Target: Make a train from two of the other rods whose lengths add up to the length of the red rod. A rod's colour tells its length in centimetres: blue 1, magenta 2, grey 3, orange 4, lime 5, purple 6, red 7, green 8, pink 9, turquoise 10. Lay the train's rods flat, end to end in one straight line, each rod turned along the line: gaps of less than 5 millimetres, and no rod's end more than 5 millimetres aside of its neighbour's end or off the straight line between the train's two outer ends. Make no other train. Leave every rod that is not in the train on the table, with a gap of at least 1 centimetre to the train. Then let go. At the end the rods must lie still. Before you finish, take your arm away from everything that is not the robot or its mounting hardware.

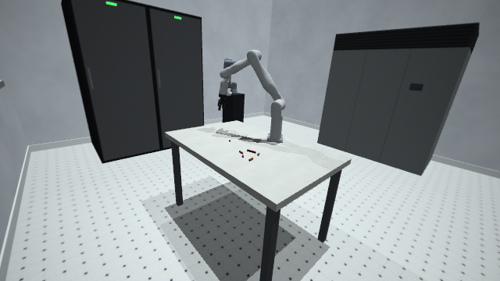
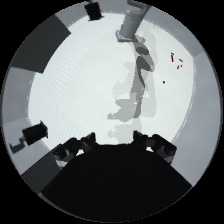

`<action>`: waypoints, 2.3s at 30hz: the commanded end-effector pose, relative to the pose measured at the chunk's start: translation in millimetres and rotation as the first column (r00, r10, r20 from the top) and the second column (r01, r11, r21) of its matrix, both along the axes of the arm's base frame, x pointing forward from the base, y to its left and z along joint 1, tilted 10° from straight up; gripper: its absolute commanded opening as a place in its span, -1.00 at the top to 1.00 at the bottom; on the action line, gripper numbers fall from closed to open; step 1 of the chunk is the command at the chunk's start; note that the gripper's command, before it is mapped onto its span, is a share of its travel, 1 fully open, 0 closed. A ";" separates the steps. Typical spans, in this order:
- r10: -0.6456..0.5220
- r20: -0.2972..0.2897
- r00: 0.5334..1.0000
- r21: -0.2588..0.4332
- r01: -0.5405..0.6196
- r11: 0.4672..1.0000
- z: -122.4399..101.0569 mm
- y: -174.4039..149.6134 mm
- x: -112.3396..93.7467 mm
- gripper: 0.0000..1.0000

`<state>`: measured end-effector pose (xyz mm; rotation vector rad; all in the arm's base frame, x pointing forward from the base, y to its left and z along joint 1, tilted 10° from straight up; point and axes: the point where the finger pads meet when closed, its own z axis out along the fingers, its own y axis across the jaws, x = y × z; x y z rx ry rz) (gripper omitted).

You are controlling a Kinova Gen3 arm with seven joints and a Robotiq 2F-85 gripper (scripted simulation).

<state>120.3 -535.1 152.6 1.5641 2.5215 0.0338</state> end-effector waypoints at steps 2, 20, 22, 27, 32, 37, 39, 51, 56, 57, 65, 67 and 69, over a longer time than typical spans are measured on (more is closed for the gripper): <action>0.000 0.000 1.000 -0.002 0.000 1.000 1.0 -0.6 -0.1 -1.00; -0.001 0.000 1.000 -0.002 0.001 1.000 1.0 -0.5 0.0 -1.00; -0.001 0.000 1.000 -0.002 0.001 1.000 1.0 -0.4 0.3 -1.00; -0.005 0.001 1.000 -0.001 0.005 1.000 0.9 0.7 2.7 -1.00; -0.015 0.003 1.000 0.002 0.015 1.000 0.5 3.6 8.8 -1.00; -0.026 0.004 1.000 0.006 0.026 1.000 0.1 6.5 14.6 -1.00; -0.034 0.005 0.999 0.008 0.034 0.999 -0.2 9.0 19.6 -1.00; -0.101 0.012 0.995 0.030 0.100 0.995 -2.6 30.0 56.3 -1.00; -0.149 0.016 0.989 0.046 0.149 0.988 -4.3 47.0 81.5 -1.00; -0.160 0.017 0.987 0.050 0.159 0.986 -4.7 51.0 87.0 -1.00; -0.261 0.018 0.965 0.084 0.259 0.962 -8.3 90.7 133.8 -1.00; -0.275 0.018 0.961 0.089 0.273 0.958 -8.8 96.6 139.8 -1.00; -0.289 0.018 0.957 0.094 0.287 0.953 -9.3 102.8 145.8 -1.00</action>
